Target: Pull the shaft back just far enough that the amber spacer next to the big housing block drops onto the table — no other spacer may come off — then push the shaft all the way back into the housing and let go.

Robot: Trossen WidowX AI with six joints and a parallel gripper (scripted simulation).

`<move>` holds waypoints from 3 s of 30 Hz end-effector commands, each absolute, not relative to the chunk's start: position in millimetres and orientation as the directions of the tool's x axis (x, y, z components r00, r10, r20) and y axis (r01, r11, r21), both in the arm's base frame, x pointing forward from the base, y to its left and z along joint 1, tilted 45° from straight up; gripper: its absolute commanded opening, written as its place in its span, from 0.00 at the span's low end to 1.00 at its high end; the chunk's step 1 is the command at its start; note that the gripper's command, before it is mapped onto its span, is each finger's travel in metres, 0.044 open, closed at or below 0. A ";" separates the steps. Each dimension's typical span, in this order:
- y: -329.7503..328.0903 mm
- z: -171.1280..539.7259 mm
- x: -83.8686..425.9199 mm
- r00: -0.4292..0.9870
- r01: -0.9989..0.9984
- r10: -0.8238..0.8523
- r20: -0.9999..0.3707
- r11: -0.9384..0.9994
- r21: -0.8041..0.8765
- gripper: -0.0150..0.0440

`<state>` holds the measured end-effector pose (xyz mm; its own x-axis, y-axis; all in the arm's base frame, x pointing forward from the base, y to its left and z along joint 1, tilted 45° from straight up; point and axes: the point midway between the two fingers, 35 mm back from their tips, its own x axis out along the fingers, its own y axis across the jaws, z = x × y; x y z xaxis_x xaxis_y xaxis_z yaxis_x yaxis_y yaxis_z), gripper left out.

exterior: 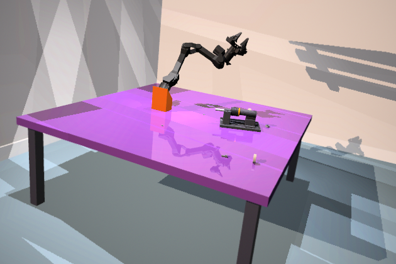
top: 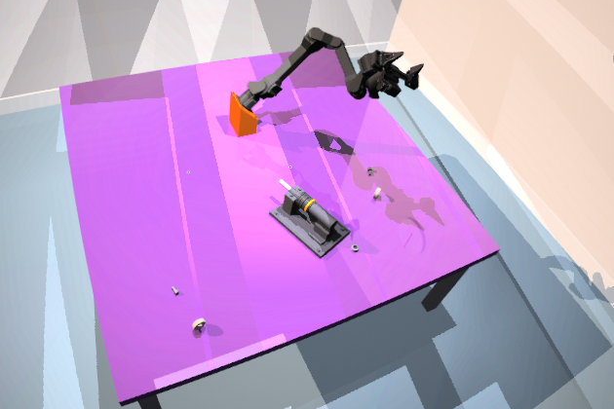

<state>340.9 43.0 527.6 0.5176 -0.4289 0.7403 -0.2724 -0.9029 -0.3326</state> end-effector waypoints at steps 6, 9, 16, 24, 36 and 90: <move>55.1 486.3 391.4 0.634 -0.494 -0.248 0.733 -0.858 0.138 1.00; 58.7 449.6 423.0 0.722 -0.543 -0.132 0.679 -0.716 0.439 1.00; 52.7 341.7 477.7 0.898 -0.405 0.098 0.429 -0.198 0.893 1.00; 31.1 211.8 490.3 0.956 -0.165 0.284 0.067 0.335 0.928 1.00; 3.5 44.1 413.0 0.759 -0.211 0.558 -0.334 0.697 0.685 1.00; 7.2 -2.2 350.2 0.608 -0.411 0.723 -0.327 0.639 0.650 1.00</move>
